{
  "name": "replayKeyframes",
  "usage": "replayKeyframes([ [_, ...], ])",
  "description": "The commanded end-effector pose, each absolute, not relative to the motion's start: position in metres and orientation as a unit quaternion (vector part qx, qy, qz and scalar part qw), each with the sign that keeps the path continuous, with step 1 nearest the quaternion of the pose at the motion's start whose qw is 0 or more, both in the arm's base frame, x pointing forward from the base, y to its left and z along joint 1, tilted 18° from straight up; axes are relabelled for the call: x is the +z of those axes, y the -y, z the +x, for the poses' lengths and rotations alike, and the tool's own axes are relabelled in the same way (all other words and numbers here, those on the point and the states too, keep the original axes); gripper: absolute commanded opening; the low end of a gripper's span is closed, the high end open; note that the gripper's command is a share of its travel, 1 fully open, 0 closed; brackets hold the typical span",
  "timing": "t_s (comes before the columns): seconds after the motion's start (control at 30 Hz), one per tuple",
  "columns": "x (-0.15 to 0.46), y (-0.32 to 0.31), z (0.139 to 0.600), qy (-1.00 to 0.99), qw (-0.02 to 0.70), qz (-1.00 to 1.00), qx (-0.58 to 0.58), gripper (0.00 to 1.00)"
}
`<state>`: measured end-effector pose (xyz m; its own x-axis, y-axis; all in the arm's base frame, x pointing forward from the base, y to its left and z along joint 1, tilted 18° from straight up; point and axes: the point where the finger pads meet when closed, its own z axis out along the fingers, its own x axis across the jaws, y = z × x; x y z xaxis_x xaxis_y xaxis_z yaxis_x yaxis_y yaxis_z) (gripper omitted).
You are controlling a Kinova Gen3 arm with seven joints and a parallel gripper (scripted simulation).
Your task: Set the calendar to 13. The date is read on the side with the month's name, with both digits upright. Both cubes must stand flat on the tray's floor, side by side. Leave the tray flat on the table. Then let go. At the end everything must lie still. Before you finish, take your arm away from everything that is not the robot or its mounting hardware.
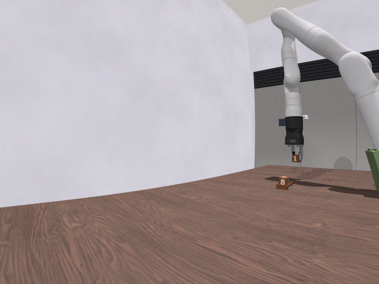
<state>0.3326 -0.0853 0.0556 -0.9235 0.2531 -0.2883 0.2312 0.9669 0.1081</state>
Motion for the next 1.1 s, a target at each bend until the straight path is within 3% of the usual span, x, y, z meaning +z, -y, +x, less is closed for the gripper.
replayKeyframes([
  [0.0,0.060,0.091,0.333,-0.979,0.156,0.130,0.035,0.60],
  [1.07,0.071,0.091,0.329,-0.979,0.156,0.130,0.035,0.60],
])
